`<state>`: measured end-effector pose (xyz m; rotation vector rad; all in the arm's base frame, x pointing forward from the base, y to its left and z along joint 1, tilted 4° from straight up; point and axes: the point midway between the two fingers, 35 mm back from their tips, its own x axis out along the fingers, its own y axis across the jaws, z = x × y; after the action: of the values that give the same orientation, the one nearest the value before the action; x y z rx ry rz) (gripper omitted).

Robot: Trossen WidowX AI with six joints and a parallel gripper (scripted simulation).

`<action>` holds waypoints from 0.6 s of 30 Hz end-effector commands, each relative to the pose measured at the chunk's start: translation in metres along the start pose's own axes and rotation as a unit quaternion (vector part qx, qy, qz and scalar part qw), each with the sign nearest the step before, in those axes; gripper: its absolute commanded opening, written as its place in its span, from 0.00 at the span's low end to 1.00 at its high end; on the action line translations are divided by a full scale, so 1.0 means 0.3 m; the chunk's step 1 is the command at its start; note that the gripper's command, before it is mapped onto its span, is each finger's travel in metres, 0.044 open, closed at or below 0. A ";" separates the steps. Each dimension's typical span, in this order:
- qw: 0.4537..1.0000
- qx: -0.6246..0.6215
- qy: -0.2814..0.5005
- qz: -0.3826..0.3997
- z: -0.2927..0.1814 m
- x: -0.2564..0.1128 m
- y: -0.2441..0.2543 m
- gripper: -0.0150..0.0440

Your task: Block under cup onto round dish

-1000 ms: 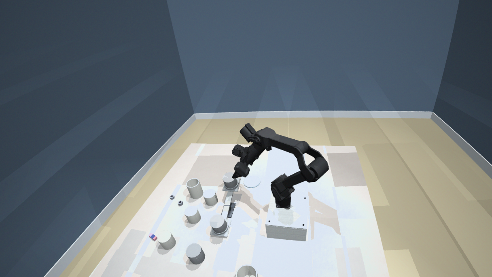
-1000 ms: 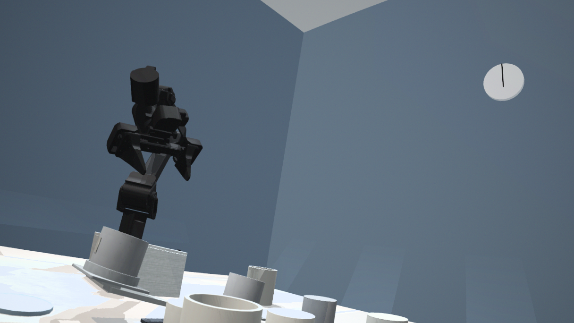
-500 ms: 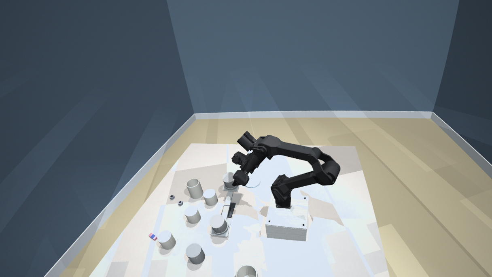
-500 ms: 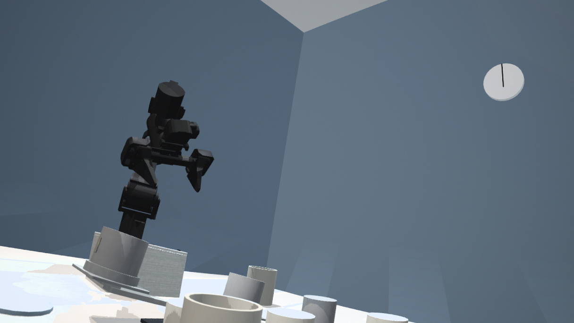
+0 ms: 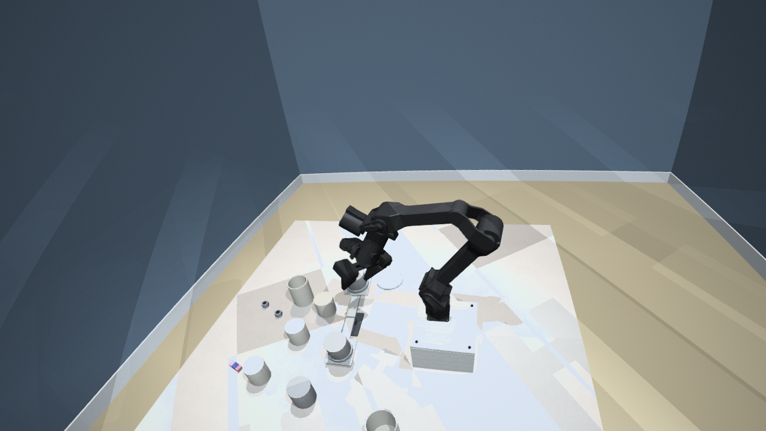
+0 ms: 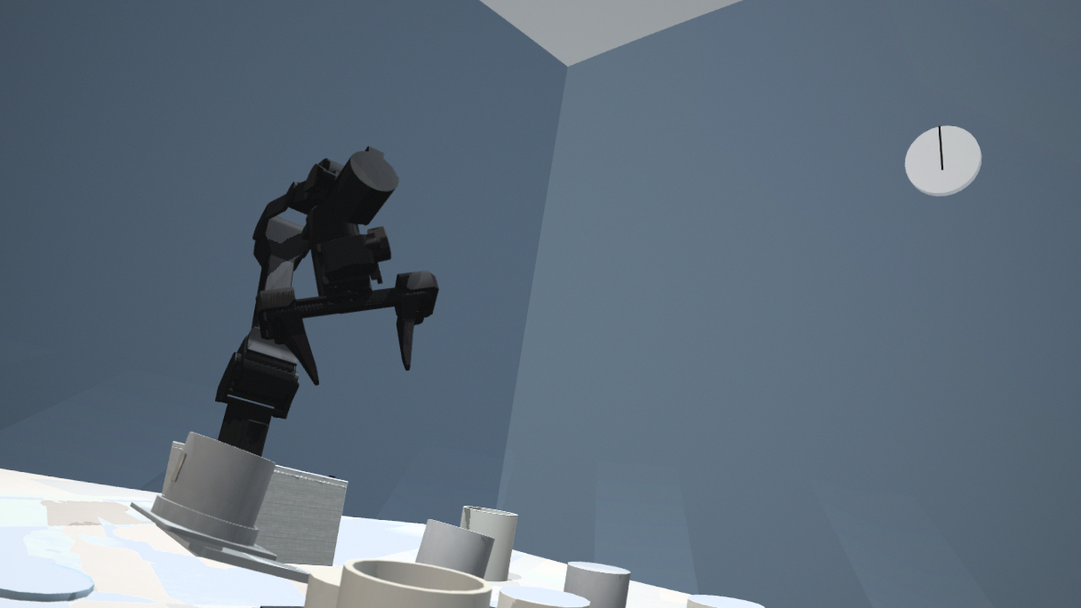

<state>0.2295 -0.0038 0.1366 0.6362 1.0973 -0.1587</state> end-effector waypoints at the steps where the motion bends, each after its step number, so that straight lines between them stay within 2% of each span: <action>1: 0.998 0.055 0.023 -0.013 0.008 0.028 0.029 1.00; 18: 0.942 0.300 0.095 -0.121 -0.014 0.226 0.183 1.00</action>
<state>0.2751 0.0464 0.1051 1.0349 1.3088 -0.5926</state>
